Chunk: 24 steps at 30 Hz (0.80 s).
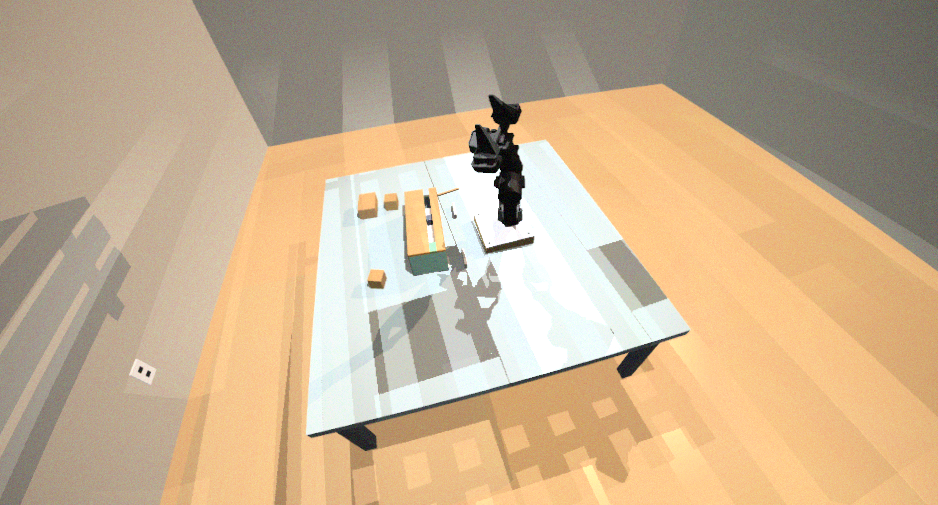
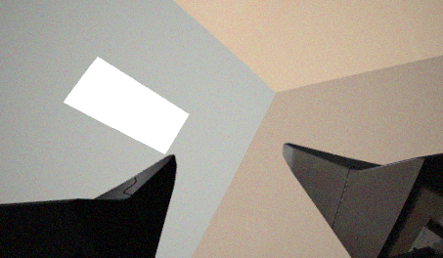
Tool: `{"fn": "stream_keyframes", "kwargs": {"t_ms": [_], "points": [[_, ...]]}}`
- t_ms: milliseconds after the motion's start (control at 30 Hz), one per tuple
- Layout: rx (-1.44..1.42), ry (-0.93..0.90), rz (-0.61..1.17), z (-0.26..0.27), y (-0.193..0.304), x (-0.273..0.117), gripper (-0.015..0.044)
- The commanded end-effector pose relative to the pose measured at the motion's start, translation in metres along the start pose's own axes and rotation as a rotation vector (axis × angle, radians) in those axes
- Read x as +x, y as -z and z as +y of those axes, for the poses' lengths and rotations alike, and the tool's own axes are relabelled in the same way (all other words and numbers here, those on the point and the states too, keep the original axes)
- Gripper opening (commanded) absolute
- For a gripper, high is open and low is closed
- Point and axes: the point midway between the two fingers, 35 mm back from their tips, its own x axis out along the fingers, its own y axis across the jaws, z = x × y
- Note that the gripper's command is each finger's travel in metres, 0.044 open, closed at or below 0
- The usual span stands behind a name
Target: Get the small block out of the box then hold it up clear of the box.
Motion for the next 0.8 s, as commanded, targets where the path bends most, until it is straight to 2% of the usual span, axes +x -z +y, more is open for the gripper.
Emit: {"fn": "stream_keyframes", "kwargs": {"t_ms": [0, 300, 467, 633, 767], "points": [[0.005, -0.003, -0.003, 0.001, -0.001, 0.0, 0.04], [0.375, -0.2, -0.069, 0.101, -0.018, 0.008, 0.04], [0.412, -0.347, -0.061, 0.164, -0.04, 0.009, 0.04], [0.586, -0.454, -0.064, 0.21, -0.054, 0.003, 0.04], [0.846, -0.604, -0.063, 0.267, -0.08, -0.01, 0.04]]}}
